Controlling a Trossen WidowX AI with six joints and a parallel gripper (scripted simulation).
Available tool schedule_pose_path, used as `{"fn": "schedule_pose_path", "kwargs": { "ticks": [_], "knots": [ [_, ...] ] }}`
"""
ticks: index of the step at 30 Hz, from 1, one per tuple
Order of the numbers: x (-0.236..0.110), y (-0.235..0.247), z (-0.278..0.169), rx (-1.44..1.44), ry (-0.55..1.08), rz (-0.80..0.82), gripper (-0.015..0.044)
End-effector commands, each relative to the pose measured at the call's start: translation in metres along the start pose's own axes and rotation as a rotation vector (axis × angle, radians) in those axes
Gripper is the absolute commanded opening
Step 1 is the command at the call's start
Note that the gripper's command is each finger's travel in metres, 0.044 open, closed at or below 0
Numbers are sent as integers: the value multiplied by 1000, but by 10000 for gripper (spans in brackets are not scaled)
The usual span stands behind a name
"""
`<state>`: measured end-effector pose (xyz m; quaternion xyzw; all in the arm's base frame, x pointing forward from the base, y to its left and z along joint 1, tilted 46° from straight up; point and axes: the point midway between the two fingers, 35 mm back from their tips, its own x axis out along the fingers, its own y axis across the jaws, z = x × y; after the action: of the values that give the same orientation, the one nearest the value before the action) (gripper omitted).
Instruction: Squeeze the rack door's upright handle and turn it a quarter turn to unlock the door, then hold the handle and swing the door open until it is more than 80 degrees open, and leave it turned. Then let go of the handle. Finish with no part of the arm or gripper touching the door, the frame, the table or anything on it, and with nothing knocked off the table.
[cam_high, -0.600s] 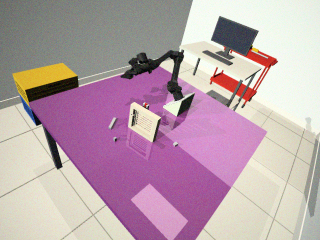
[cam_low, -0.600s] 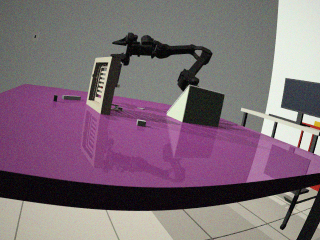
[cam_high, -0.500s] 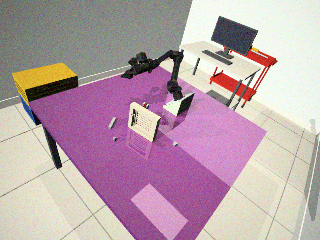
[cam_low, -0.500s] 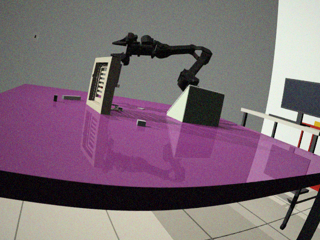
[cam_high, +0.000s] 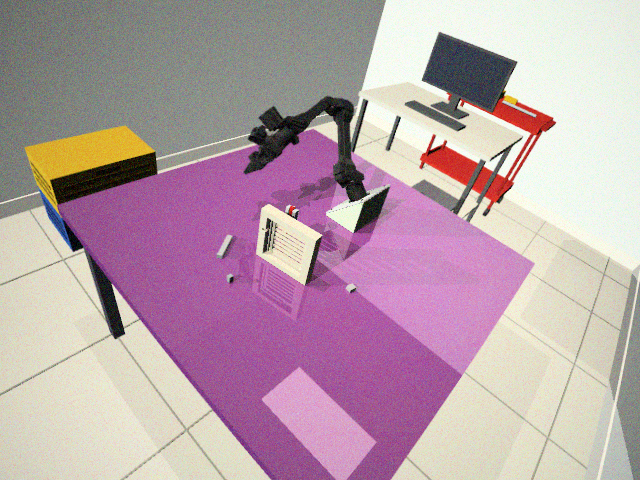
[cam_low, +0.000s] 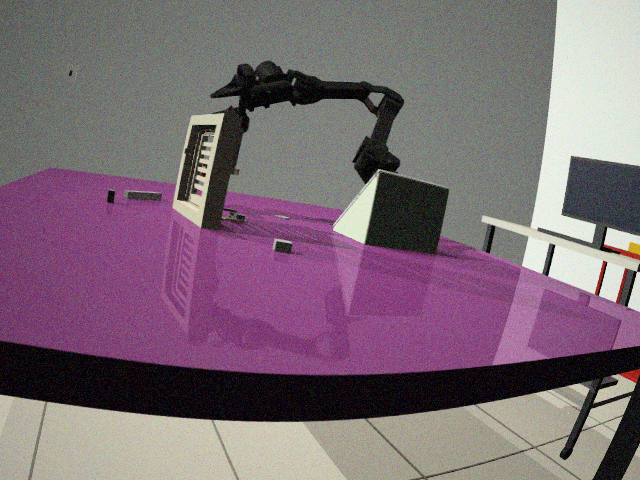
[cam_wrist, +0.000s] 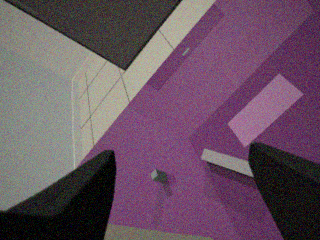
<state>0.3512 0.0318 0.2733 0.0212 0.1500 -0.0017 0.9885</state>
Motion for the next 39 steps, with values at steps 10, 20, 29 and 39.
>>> {"fn": "schedule_pose_path", "kwargs": {
  "ticks": [10,20,29,39],
  "knots": [
    [29,33,-46,-53,337,-48,297],
    [36,55,-80,-142,560,-120,297],
    [35,71,-106,-259,728,-205,297],
    [28,87,-127,-433,874,-311,297]
  ]
}}
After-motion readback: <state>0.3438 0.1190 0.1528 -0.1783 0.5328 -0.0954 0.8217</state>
